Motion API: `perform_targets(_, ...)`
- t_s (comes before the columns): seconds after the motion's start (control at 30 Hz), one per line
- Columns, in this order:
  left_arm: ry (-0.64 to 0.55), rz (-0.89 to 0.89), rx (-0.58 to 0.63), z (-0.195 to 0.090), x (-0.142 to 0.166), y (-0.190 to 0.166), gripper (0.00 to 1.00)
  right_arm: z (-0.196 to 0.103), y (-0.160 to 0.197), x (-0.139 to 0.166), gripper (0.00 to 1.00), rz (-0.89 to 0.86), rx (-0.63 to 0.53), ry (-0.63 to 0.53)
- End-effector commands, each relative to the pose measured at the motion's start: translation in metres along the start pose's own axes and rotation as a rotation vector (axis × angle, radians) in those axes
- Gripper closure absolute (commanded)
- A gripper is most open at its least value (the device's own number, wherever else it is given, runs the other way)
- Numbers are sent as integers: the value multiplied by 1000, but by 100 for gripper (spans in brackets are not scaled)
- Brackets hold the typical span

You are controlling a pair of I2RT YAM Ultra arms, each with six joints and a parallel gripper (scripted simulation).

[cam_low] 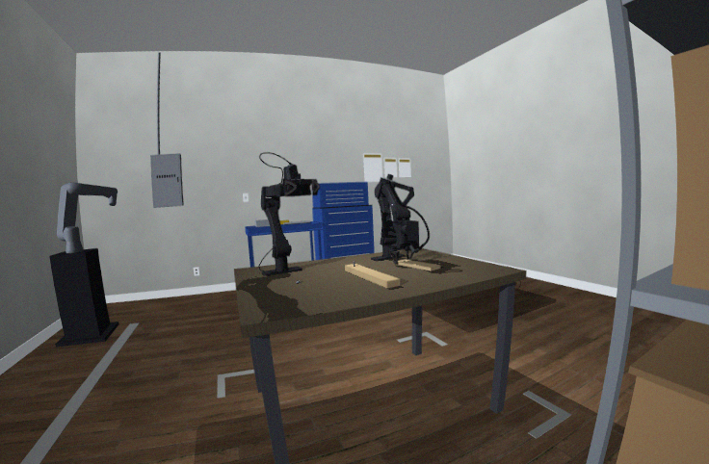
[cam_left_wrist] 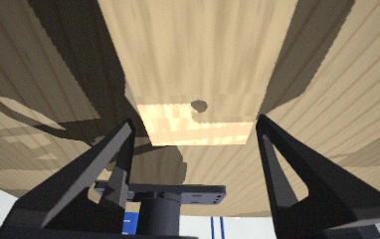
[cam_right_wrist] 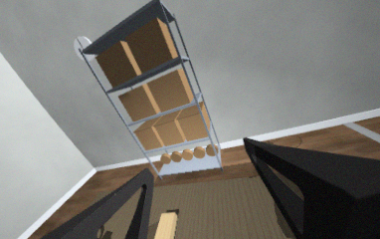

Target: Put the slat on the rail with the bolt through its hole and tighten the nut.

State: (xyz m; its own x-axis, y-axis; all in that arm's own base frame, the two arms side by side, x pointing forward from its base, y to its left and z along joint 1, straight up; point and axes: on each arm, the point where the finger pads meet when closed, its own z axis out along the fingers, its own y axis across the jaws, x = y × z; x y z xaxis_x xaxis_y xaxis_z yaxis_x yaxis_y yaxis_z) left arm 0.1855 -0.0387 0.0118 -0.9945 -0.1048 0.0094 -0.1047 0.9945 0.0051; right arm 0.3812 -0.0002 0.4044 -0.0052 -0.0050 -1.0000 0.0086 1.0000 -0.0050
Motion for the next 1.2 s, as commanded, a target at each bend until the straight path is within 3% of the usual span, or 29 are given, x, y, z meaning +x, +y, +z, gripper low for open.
perform_targets(0.0, -11, 2, 11, 3, -3, -5, 0, -1, 1, -7, 0, 5, -9, -17)
perform_targets(0.7, -17, 3, 7, 0, -4, -3, 0, -1, 1, -7, 0, 5, -9, -17)
perform_targets(0.73, -17, 2, 7, 0, -4, -3, 11, -1, 1, -7, 0, 5, -9, -17)
perform_targets(1.17, -19, 0, 6, -1, -5, -2, 27, -1, 1, -7, 0, 5, -9, -17)
